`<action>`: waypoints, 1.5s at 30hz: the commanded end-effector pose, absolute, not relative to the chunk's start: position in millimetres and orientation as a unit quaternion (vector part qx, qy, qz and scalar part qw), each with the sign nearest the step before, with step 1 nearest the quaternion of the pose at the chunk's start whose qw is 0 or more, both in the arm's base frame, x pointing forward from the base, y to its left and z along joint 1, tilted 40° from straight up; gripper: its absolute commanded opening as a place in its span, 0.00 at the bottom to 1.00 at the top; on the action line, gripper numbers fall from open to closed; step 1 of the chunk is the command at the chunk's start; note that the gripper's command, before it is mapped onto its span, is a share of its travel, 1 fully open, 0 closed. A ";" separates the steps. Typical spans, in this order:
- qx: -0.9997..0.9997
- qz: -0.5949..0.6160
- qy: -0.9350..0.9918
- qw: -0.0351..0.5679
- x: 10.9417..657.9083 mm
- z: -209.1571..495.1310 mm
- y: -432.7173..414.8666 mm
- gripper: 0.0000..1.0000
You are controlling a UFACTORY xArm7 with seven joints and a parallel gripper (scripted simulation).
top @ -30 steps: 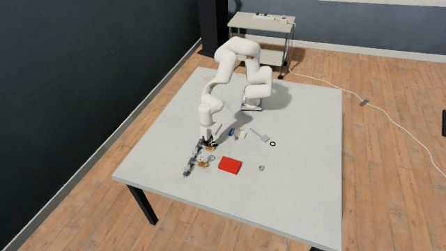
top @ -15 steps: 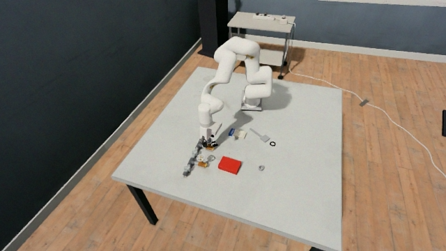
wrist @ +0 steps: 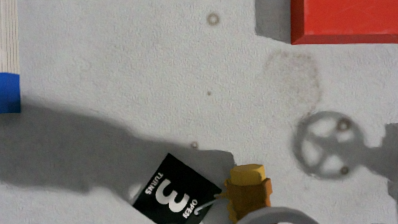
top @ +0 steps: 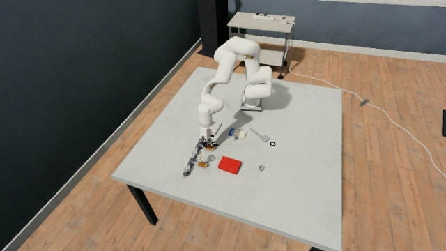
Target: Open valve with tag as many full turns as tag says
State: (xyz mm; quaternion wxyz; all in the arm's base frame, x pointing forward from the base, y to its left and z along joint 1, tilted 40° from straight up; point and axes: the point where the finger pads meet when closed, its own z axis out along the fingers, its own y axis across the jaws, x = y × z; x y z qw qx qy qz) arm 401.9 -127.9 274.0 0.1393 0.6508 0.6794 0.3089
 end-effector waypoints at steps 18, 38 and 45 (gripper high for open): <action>0.841 0.340 0.421 0.028 402.3 275.4 -128.8 1.00; 0.934 0.326 -0.010 -0.145 402.3 275.5 -128.9 1.00; 0.916 0.300 -0.171 -0.203 402.3 275.5 -128.9 1.00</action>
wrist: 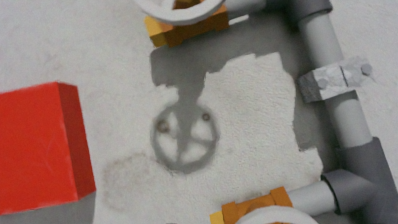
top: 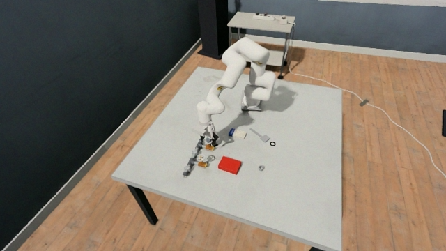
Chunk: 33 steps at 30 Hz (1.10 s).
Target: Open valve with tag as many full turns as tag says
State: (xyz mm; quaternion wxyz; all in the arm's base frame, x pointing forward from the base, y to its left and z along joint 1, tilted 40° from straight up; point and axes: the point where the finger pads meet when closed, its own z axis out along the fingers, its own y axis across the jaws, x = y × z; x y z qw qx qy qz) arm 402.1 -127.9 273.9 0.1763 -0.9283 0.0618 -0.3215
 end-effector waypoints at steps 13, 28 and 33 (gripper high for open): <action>-0.825 -0.230 0.434 0.280 402.3 275.5 -128.9 1.00; -0.733 -0.167 0.589 0.296 402.3 275.5 -128.9 1.00; -0.733 -0.167 0.589 0.296 402.3 275.5 -128.9 0.00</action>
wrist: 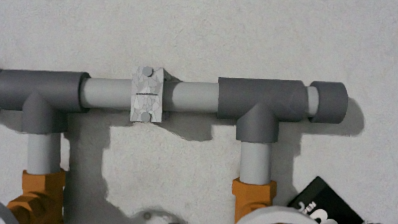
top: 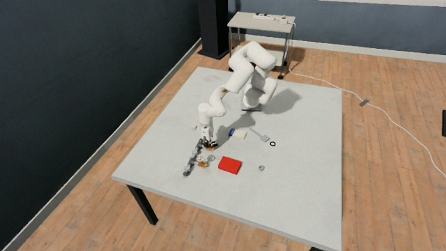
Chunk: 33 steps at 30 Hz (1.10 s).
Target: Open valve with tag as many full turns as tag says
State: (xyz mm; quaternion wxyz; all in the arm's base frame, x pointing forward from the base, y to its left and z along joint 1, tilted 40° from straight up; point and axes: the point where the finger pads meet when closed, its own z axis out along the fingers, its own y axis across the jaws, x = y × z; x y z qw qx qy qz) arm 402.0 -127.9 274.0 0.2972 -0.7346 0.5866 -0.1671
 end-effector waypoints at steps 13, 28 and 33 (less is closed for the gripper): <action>-0.733 -0.167 0.589 0.296 402.3 275.5 -128.9 0.00; -0.734 -0.168 0.588 0.296 402.3 275.5 -128.9 0.00; -0.742 -0.172 0.578 0.293 402.3 275.5 -128.9 0.00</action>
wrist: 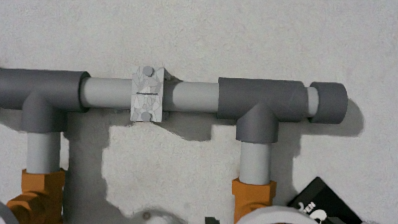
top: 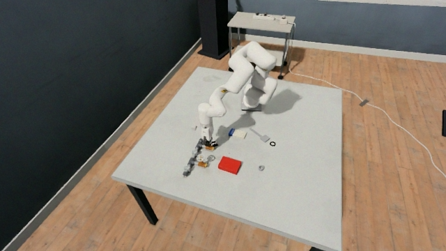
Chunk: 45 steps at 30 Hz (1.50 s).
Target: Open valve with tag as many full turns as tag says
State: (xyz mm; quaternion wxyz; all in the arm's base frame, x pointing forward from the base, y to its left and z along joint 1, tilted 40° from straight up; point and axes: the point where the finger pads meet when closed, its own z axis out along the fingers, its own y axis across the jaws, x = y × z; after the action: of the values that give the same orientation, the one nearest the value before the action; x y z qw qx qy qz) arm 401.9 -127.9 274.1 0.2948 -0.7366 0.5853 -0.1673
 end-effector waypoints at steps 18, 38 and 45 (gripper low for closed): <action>-0.852 -0.233 0.398 0.248 402.3 275.5 -128.9 0.00; -0.942 -0.314 0.004 0.121 402.3 275.4 -128.9 0.00; -0.929 -0.330 -0.159 0.062 402.3 275.4 -128.8 0.00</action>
State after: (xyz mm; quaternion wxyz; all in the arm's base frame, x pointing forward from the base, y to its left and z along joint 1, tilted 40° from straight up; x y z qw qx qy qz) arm 401.9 -127.9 273.5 0.0906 -0.9437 -0.0499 -0.3142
